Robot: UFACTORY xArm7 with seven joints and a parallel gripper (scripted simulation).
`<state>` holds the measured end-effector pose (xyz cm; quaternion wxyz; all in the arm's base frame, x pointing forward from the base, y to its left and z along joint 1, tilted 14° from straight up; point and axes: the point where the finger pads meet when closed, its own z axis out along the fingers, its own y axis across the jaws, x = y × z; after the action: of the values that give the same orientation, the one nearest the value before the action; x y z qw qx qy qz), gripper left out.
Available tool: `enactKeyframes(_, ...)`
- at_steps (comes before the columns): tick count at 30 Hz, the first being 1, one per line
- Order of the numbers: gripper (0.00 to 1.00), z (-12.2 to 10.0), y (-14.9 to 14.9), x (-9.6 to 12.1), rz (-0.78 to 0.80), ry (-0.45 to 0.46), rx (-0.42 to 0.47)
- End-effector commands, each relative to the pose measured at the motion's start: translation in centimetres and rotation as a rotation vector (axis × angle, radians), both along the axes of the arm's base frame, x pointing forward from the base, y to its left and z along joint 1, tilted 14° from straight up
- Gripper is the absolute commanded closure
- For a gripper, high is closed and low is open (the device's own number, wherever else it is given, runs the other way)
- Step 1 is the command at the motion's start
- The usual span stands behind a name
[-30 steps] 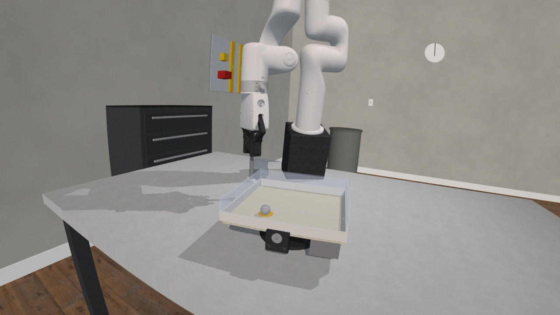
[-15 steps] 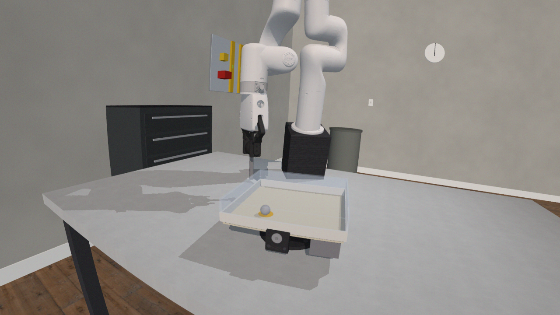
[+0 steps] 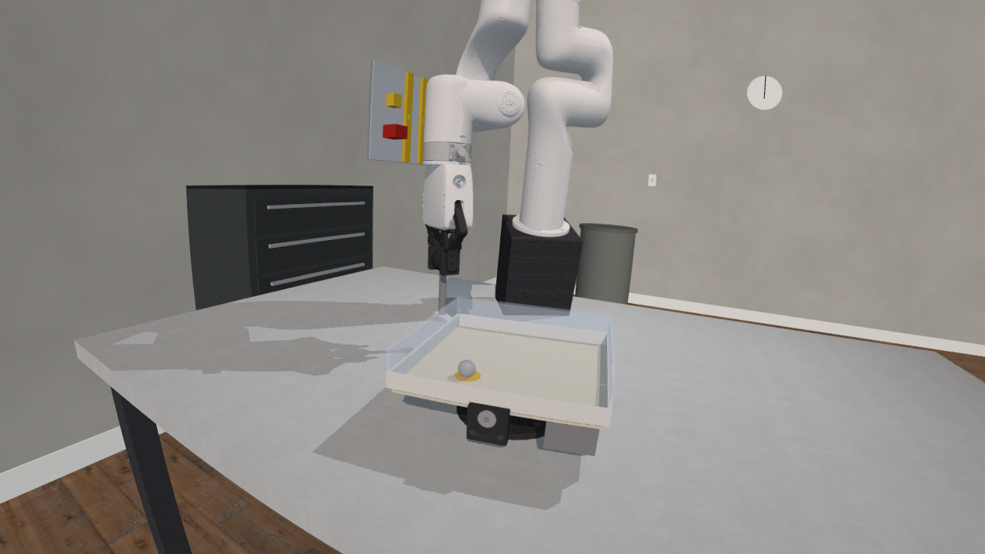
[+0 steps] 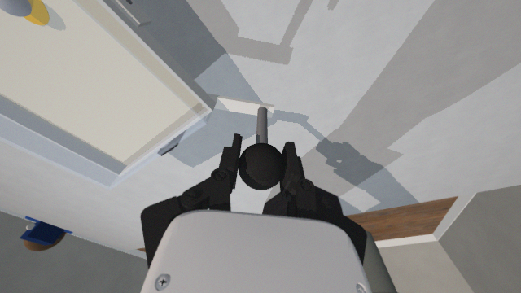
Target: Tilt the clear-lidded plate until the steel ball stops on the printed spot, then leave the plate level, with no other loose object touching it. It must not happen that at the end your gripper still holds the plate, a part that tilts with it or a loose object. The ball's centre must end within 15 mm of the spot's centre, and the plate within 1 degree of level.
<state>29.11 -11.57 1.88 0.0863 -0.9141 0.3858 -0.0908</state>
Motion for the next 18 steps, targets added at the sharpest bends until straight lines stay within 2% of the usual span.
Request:
enactKeyframes(1, 1.00, 0.04, 0.03, 0.05, 0.001, -0.001, 0.000)
enactKeyframes(18, 1.00, -0.15, -0.17, 0.18, 0.001, -0.001, 0.000)
